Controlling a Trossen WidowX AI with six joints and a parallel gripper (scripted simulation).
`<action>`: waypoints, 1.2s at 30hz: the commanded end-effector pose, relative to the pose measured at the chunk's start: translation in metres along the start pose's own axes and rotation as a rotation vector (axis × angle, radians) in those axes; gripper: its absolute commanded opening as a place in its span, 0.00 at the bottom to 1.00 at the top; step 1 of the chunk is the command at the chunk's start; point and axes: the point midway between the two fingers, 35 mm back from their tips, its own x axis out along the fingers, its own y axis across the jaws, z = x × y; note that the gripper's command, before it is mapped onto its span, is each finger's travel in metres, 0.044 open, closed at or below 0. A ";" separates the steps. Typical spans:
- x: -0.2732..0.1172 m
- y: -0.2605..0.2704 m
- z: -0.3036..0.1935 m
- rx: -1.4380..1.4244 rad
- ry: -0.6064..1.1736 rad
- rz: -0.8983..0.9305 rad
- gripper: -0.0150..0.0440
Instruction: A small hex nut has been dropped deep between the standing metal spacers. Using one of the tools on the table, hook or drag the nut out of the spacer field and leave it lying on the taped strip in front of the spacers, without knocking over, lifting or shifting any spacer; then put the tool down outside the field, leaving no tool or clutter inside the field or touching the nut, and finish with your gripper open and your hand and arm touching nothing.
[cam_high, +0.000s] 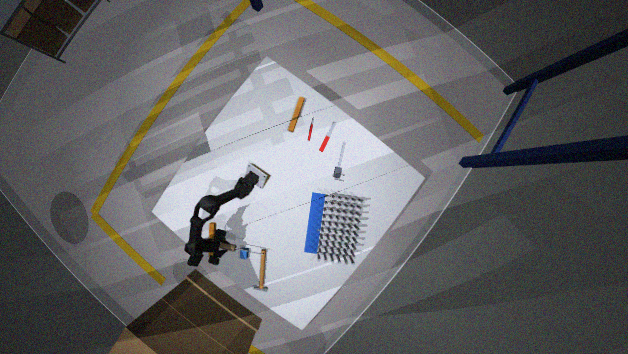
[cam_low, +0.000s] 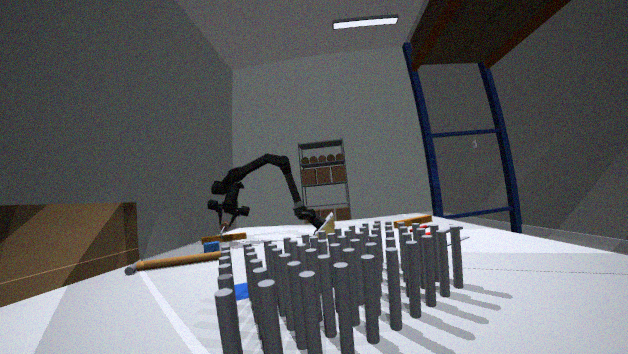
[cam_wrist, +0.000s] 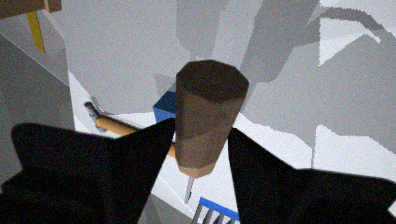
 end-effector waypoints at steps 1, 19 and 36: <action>0.004 -0.002 0.000 -0.002 0.009 -0.001 0.25; 0.016 -0.007 0.005 -0.002 0.009 -0.001 0.25; 0.027 -0.012 0.010 -0.002 0.009 -0.001 0.25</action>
